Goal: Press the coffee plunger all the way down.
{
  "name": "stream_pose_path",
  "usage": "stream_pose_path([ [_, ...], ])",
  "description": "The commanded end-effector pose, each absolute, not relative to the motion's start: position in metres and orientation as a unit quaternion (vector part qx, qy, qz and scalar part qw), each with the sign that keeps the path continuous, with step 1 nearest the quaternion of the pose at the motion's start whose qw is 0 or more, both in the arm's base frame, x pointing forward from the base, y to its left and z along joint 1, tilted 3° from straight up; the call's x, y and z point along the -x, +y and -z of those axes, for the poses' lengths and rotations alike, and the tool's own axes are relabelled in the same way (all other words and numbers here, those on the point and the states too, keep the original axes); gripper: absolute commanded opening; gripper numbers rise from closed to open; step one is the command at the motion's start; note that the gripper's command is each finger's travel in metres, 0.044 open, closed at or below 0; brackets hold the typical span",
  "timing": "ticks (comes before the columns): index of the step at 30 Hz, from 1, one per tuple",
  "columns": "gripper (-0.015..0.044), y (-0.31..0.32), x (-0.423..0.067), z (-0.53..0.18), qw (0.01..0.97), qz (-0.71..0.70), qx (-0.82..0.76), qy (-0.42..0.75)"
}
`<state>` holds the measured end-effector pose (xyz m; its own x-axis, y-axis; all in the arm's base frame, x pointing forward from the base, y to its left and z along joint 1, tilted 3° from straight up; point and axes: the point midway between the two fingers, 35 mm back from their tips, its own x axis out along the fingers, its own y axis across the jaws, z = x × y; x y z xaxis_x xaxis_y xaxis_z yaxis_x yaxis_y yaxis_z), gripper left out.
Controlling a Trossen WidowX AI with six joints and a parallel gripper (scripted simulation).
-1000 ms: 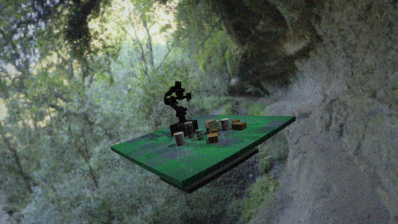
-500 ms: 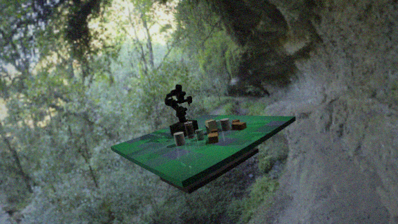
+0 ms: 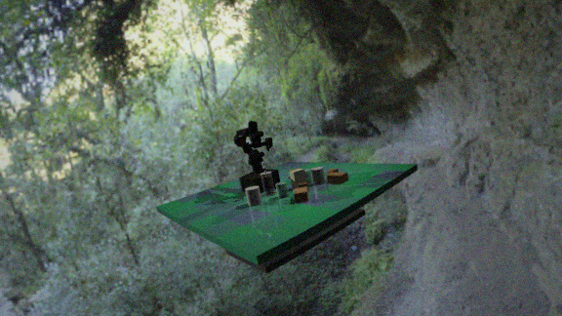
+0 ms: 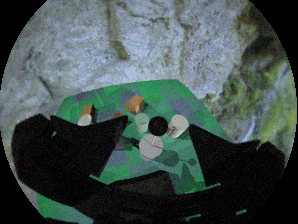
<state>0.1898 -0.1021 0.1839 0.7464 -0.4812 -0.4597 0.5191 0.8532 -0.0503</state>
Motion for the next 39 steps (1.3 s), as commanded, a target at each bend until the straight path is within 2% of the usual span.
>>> stream_pose_path([
  [1, 0.0440, -0.105, -0.195, -0.177, 0.933, 0.265, -0.039, 0.239],
  [4, 0.0440, -0.107, -0.197, -0.176, 0.933, 0.265, -0.039, 0.239],
  [16, 0.0125, -0.107, -0.197, -0.176, 0.933, 0.265, -0.039, 0.239],
  [39, 0.0118, -0.109, -0.199, -0.159, 0.933, 0.265, -0.039, 0.239],
])
